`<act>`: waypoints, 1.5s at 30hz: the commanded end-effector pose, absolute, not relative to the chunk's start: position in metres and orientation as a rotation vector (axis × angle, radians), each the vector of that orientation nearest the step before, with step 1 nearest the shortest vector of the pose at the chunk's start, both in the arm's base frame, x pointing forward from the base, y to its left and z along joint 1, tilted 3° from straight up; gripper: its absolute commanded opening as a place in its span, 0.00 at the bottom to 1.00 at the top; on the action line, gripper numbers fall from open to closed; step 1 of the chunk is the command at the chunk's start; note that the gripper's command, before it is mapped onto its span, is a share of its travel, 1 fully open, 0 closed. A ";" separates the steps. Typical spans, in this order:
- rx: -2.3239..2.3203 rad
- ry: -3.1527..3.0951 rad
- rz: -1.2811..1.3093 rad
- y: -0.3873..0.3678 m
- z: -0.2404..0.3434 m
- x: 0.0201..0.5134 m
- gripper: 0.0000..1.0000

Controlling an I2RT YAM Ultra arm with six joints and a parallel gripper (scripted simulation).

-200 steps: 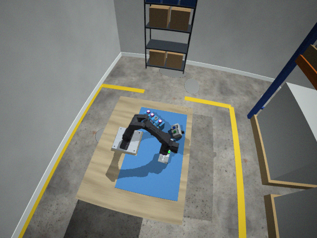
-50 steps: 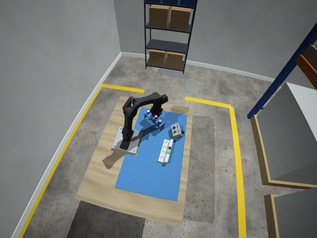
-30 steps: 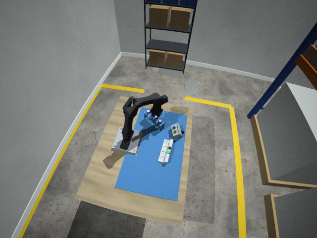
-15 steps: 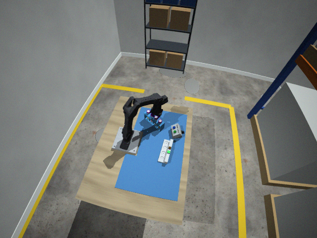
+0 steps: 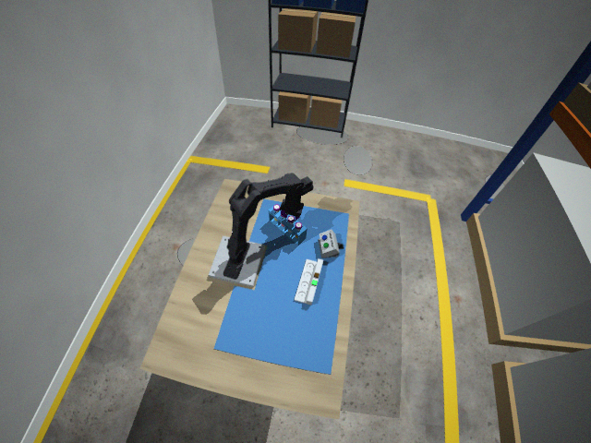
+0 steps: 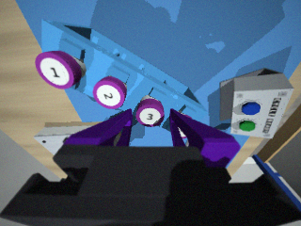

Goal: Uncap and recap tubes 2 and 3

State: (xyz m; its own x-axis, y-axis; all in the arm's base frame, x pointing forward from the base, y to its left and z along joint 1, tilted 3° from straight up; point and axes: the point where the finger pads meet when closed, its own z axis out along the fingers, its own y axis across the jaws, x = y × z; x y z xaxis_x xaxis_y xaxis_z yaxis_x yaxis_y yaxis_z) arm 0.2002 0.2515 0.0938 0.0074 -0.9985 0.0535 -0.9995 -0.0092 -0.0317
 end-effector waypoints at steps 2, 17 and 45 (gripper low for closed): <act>2.230 -2.210 0.090 0.254 0.096 0.202 0.49; 1.927 -2.489 0.090 0.253 0.091 0.202 0.49; 1.628 -2.702 0.088 0.253 0.089 0.202 0.00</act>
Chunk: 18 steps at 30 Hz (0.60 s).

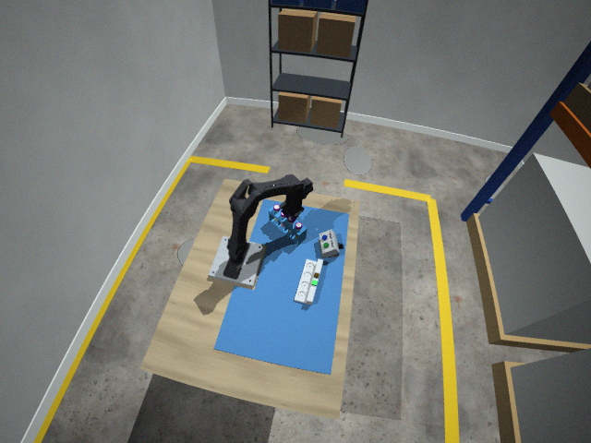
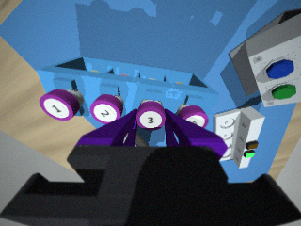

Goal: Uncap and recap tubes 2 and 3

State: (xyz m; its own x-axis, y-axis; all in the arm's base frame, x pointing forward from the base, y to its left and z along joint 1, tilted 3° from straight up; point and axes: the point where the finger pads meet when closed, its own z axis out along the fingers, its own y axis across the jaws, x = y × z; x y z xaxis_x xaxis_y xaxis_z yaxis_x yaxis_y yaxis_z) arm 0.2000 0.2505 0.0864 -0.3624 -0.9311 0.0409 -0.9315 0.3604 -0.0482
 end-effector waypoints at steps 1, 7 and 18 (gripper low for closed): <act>1.583 -2.729 0.088 0.253 0.089 0.202 0.00; 1.400 -2.832 0.086 0.253 0.089 0.202 0.00; 0.863 -3.049 0.080 0.253 0.088 0.202 0.00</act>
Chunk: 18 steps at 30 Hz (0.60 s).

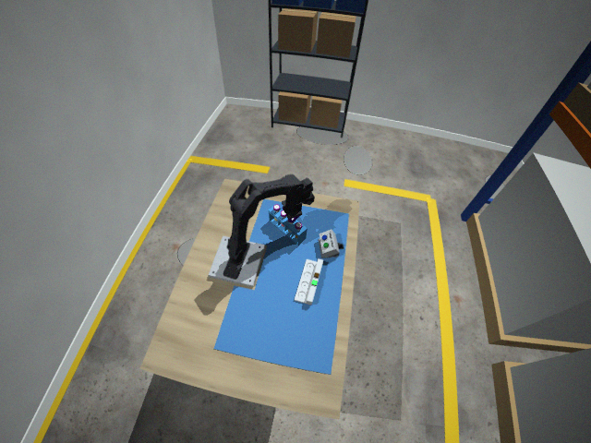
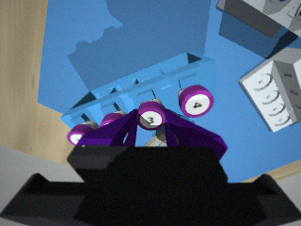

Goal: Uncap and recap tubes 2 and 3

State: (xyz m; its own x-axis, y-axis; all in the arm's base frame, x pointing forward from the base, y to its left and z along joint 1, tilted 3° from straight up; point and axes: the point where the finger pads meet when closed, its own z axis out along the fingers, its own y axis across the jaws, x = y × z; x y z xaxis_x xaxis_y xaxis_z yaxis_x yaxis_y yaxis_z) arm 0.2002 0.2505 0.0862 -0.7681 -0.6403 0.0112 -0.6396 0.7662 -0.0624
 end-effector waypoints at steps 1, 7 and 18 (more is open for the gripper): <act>-0.847 2.995 -0.078 0.253 0.088 0.202 0.00; -0.819 3.002 -0.078 0.253 0.088 0.202 0.00; -0.819 3.002 -0.078 0.253 0.088 0.202 0.49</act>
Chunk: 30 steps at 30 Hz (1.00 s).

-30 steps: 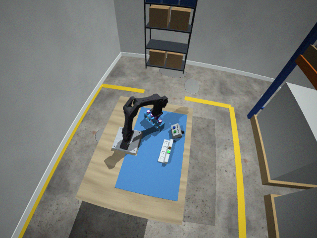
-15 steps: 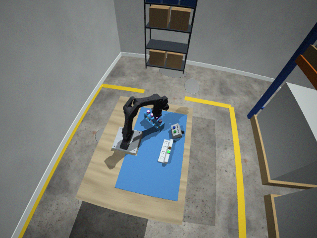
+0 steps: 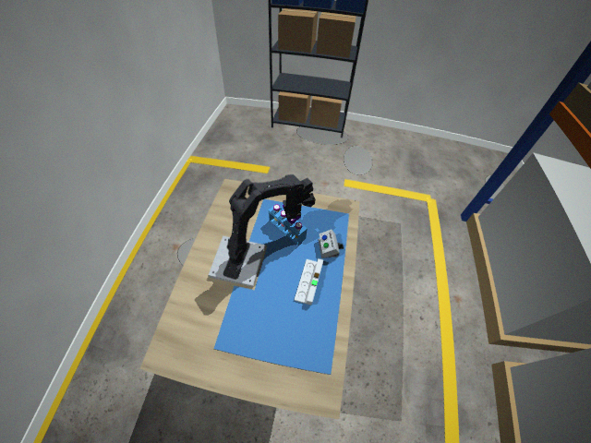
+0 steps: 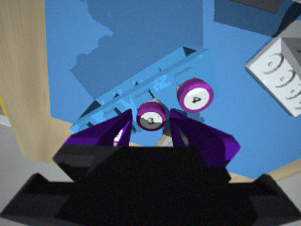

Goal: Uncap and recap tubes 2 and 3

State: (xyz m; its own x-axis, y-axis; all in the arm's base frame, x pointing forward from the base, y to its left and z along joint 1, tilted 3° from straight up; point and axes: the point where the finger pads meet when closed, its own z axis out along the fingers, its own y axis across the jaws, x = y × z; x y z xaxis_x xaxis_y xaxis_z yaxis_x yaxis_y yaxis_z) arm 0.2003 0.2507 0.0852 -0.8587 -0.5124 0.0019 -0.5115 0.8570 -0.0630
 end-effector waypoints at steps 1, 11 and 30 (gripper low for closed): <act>-0.819 3.002 -0.078 0.253 0.088 0.202 0.49; -1.347 2.815 -0.085 0.253 0.089 0.202 0.49; -1.918 2.477 -0.090 0.252 0.090 0.201 0.49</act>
State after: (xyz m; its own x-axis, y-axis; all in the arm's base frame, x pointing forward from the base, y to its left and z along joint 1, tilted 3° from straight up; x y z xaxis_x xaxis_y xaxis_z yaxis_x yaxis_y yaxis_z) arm 0.2003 0.2507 0.0852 -0.2870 -0.9569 0.0437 -0.9574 0.2851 -0.0454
